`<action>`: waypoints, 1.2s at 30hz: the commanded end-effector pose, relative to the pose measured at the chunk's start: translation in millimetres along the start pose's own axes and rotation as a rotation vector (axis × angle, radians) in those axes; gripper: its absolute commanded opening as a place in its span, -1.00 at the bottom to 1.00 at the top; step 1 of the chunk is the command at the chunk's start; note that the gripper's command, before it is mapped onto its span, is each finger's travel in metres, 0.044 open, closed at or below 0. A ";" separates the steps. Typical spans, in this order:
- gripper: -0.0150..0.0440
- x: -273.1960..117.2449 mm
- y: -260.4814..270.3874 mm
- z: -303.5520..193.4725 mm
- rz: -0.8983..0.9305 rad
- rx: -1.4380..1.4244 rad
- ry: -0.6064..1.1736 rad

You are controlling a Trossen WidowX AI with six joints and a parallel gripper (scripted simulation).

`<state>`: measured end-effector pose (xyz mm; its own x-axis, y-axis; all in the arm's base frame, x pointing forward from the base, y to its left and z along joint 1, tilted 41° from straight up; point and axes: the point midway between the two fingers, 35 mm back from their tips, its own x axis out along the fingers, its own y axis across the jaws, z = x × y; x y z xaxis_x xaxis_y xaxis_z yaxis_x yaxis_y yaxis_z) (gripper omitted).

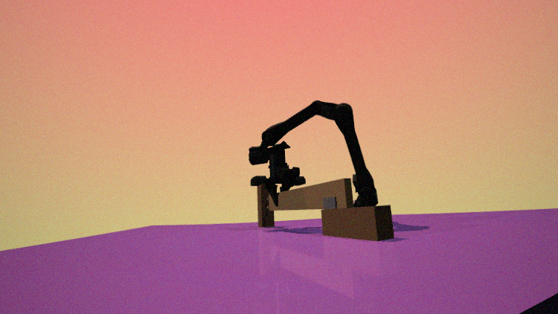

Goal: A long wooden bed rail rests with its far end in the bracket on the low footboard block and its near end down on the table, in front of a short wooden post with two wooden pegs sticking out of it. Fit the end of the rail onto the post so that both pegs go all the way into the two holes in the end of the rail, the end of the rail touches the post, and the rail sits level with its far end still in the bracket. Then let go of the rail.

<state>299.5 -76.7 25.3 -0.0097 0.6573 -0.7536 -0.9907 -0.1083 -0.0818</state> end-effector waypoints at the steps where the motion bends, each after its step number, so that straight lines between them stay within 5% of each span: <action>1: -0.49 -2.6 -1.4 -3.1 -0.006 -0.003 0.005; 36: -0.49 -0.5 -1.6 -13.4 -0.006 -0.003 0.006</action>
<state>301.3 -82.8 17.4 -0.0088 0.6582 -0.7528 -0.9906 -0.1083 -0.0831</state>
